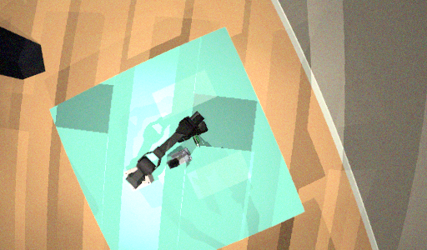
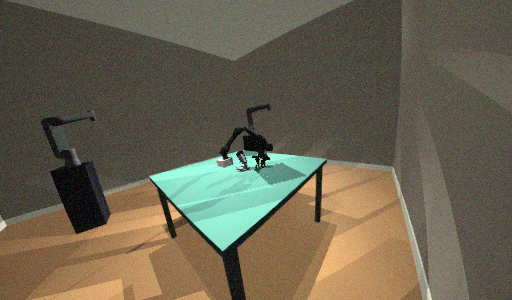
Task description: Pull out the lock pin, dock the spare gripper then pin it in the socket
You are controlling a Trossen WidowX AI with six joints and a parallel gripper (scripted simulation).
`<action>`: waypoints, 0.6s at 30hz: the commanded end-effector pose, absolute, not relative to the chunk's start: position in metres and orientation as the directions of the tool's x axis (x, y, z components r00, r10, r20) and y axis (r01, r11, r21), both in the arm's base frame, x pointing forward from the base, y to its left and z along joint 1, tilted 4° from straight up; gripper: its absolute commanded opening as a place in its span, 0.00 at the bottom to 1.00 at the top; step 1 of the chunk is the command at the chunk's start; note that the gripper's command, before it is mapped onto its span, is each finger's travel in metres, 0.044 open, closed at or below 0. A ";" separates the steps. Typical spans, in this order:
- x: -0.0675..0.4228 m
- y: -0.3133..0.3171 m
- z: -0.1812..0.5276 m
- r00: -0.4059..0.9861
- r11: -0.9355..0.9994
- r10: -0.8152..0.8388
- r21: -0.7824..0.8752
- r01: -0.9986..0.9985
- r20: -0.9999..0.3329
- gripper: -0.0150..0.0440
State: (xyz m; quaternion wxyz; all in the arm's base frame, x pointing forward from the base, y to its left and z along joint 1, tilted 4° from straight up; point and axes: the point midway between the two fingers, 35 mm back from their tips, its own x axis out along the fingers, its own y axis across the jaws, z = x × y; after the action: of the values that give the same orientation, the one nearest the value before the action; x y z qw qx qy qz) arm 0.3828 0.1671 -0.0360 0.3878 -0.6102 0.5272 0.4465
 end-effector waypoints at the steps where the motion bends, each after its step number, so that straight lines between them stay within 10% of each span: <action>1: 0.382 0.167 -0.040 0.039 -0.146 -0.297 0.004 -0.989 -0.954 0.56; 11: 0.382 0.167 -0.040 0.039 -0.146 -0.297 0.004 -0.989 -0.954 0.25; 18: 0.382 0.167 -0.040 0.039 -0.146 -0.297 0.004 -0.989 -0.954 0.25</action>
State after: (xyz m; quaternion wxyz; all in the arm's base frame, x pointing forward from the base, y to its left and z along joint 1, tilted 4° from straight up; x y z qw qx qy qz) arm 0.3818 0.1665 -0.0386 0.3857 -0.6095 0.5288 0.4473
